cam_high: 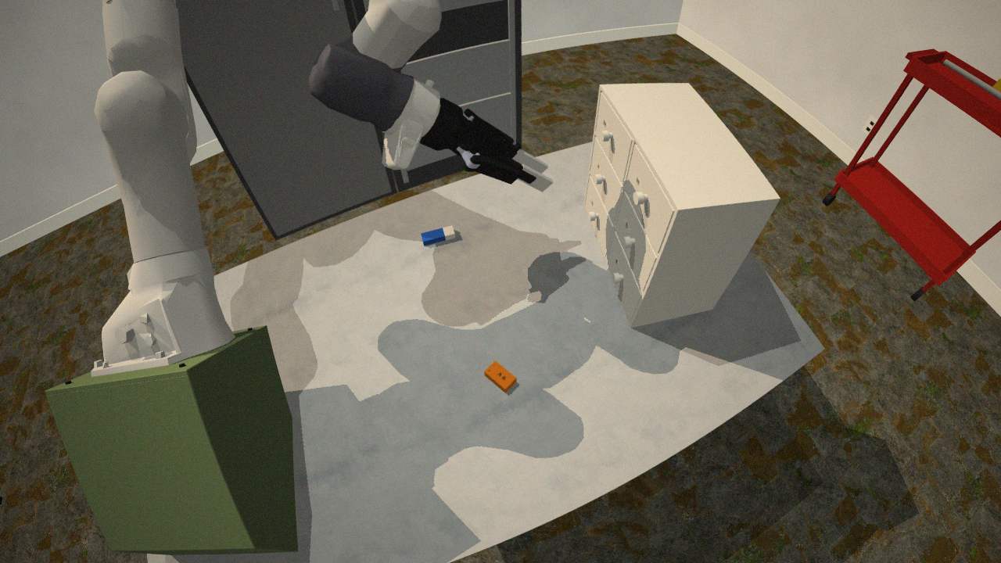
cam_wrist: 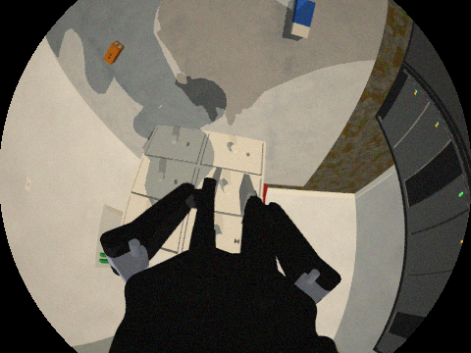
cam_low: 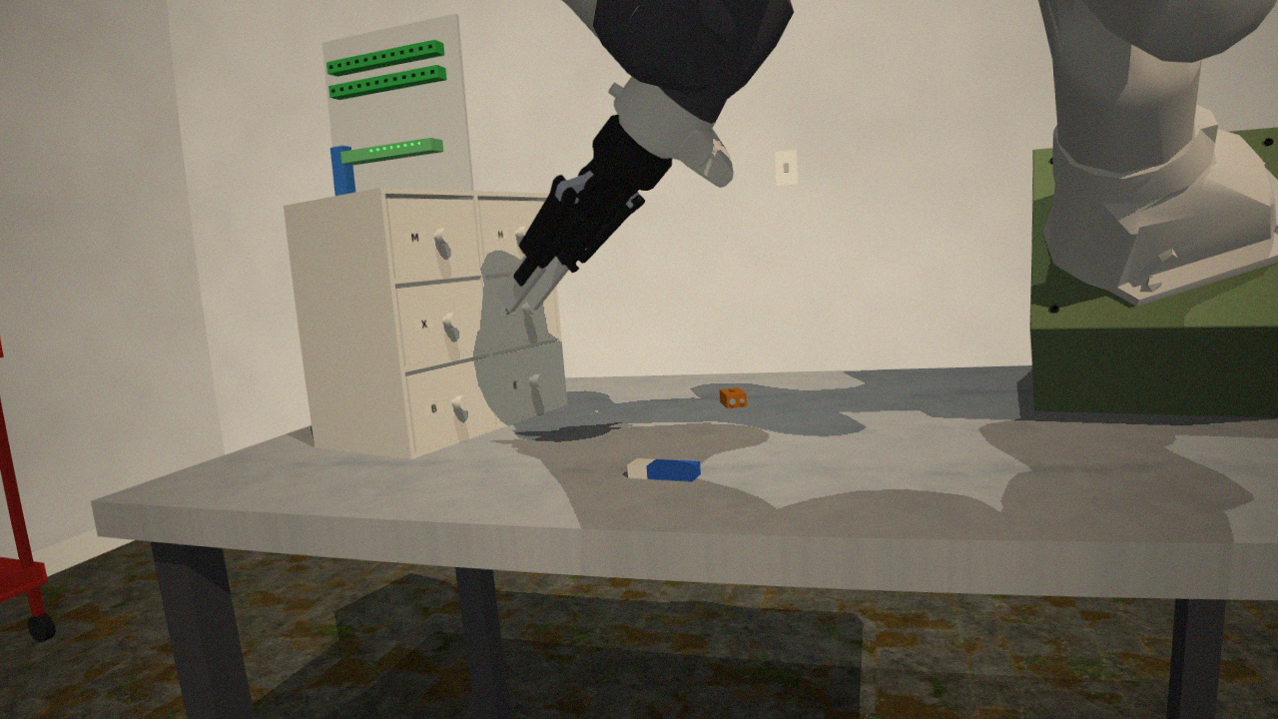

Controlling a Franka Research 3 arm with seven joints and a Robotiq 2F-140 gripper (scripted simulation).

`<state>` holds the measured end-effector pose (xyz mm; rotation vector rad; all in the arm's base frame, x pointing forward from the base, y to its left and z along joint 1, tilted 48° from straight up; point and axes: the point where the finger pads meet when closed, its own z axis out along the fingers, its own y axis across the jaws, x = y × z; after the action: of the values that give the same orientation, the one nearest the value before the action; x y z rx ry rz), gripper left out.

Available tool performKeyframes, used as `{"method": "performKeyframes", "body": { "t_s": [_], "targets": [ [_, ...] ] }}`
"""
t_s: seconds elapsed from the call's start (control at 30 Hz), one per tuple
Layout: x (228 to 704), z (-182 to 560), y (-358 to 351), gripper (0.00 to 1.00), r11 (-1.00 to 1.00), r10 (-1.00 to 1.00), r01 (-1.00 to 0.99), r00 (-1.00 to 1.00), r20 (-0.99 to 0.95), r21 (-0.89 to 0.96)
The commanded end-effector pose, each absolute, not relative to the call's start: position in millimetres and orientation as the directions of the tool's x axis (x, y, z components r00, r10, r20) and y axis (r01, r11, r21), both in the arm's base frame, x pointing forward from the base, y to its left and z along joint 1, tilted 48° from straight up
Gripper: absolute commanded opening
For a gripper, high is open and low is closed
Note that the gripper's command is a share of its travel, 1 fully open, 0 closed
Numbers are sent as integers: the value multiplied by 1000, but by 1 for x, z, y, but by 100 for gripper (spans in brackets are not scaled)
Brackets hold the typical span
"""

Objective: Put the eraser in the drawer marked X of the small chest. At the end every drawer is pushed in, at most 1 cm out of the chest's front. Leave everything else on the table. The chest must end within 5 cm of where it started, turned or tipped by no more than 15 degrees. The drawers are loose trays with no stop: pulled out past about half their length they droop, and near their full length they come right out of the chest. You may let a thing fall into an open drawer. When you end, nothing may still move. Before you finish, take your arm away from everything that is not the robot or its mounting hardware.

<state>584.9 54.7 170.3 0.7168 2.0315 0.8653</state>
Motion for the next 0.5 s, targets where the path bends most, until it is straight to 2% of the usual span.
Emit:
{"method": "performKeyframes", "body": {
  "t_s": [0.0,0.47],
  "targets": [
    [586,171,55,20,650,691,143,-521,-502,746],
    [591,170,56,20,650,691,143,-521,-502,746]
  ]
}}
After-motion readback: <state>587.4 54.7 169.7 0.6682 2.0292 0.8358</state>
